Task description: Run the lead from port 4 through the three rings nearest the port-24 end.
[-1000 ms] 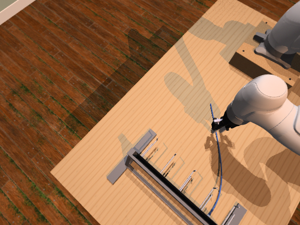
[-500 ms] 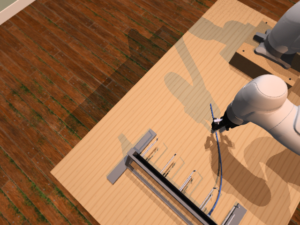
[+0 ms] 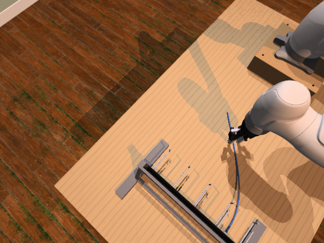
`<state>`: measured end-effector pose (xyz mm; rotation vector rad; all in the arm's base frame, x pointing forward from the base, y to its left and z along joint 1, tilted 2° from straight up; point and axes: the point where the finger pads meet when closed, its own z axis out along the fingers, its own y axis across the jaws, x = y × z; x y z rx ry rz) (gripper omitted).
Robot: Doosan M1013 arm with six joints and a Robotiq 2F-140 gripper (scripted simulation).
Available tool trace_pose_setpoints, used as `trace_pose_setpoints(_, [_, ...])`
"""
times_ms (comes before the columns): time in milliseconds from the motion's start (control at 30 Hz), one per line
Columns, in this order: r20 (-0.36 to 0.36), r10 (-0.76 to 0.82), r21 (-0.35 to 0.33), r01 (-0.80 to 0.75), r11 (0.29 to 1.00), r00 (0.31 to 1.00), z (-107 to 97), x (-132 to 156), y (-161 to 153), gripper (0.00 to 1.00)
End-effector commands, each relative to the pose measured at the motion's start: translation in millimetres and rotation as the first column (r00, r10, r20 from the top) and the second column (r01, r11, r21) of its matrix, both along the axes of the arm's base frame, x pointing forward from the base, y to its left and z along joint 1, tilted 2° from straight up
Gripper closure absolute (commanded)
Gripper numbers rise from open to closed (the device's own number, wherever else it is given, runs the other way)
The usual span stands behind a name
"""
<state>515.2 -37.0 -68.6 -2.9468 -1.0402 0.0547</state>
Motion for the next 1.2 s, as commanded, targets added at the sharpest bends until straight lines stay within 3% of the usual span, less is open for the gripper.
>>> trace_pose_setpoints(0, [0.0, 0.0, 0.0, 0.0, 1.0, 1.0, 0.1, 0.0, 0.1, 0.8])
trace_pose_setpoints(1167, [0.0, 0.0, 0.0, 0.0, 1.0, 1.0, -6.3, -0.2, 0.1, 0.8])
